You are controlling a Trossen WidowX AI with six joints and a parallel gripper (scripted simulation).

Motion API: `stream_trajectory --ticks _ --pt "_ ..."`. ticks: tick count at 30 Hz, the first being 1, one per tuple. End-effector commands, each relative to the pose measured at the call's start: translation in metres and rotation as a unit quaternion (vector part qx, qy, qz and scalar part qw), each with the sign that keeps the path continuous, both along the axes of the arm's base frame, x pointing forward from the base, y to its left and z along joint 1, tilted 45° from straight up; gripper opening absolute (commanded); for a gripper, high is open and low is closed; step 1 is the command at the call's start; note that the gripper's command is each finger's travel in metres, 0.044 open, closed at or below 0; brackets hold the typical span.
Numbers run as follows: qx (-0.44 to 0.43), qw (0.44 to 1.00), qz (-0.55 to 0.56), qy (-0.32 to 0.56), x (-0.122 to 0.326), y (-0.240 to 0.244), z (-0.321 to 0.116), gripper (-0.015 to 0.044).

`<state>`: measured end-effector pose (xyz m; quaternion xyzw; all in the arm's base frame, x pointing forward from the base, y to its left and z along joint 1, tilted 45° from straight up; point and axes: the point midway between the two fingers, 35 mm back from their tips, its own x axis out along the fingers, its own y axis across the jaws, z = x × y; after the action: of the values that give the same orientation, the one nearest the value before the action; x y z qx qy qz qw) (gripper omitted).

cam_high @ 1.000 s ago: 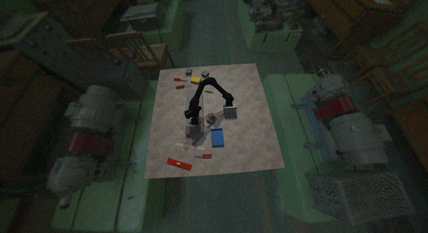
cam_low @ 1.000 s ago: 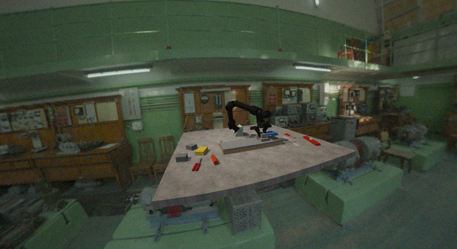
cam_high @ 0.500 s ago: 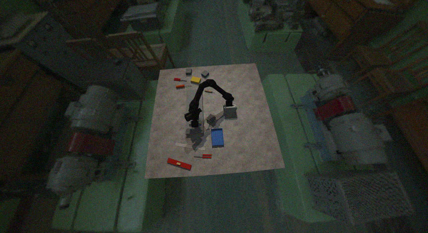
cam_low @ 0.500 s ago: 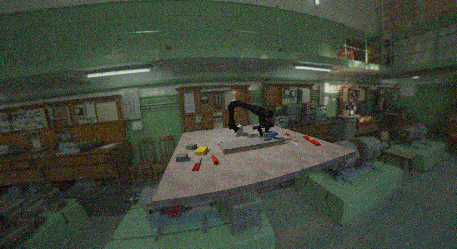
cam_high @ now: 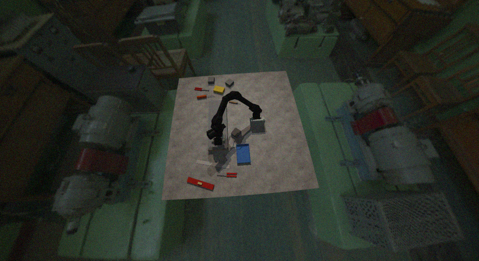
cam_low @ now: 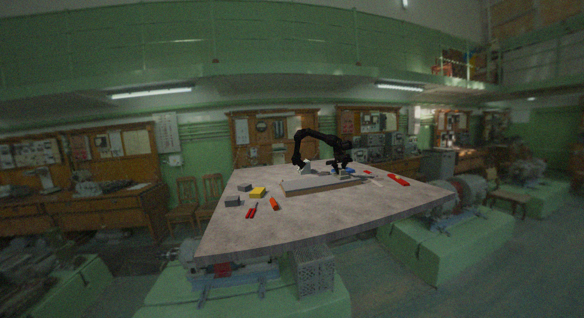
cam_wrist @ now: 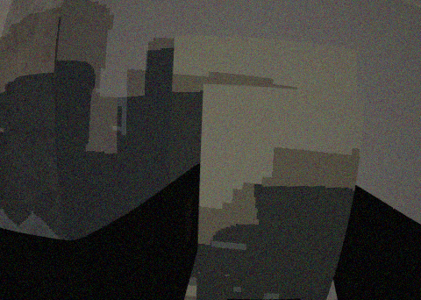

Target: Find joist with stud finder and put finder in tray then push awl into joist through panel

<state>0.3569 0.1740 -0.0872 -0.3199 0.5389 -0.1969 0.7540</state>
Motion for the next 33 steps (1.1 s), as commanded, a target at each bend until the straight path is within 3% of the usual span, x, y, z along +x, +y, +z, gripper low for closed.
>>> stream_trajectory --ticks 1,33 --pt "0.003 1.000 0.000 0.001 -0.001 0.007 -0.007 0.0000" --pt "0.002 1.000 0.001 0.000 -0.002 0.028 -0.026 0.0000"
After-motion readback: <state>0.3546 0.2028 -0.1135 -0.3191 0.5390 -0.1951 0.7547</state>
